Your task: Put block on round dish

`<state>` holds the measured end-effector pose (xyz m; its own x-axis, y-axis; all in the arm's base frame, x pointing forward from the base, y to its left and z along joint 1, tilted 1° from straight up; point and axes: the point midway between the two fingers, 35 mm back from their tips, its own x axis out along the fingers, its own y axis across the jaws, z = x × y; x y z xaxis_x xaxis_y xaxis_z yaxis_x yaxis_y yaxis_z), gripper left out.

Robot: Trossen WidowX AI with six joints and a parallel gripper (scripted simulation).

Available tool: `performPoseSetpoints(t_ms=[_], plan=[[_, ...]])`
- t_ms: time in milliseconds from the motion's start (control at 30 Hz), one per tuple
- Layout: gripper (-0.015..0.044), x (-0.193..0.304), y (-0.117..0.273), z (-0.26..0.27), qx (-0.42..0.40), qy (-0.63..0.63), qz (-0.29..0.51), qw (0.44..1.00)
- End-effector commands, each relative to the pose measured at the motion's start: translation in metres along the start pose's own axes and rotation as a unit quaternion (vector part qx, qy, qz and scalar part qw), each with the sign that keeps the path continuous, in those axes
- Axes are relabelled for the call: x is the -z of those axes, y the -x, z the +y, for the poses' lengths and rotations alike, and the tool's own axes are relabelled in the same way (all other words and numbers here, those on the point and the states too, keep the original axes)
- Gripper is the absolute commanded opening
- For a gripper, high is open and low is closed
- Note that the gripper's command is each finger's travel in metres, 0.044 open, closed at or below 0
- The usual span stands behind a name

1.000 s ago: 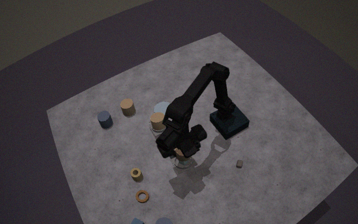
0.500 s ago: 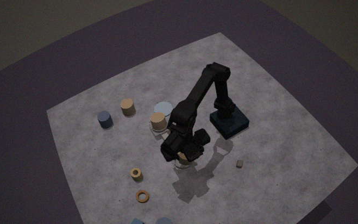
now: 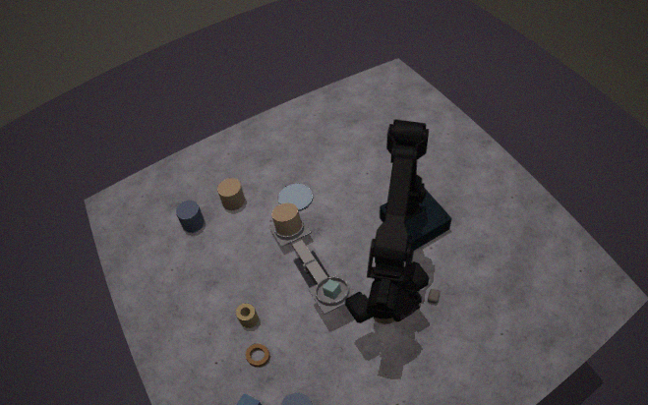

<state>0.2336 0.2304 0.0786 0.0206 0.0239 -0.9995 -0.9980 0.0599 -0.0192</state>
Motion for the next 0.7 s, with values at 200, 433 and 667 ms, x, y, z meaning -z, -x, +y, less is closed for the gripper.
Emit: performPoseSetpoints(t_ms=[200, 433, 667], plan=[[0.0, -0.003, -0.028, 0.003, 0.003, -0.007, -0.003, 1.0], [0.0, -0.003, -0.044, 0.003, 0.003, -0.007, -0.003, 1.0], [0.0, -0.003, -0.052, 0.003, 0.003, -0.007, -0.003, 1.0]])
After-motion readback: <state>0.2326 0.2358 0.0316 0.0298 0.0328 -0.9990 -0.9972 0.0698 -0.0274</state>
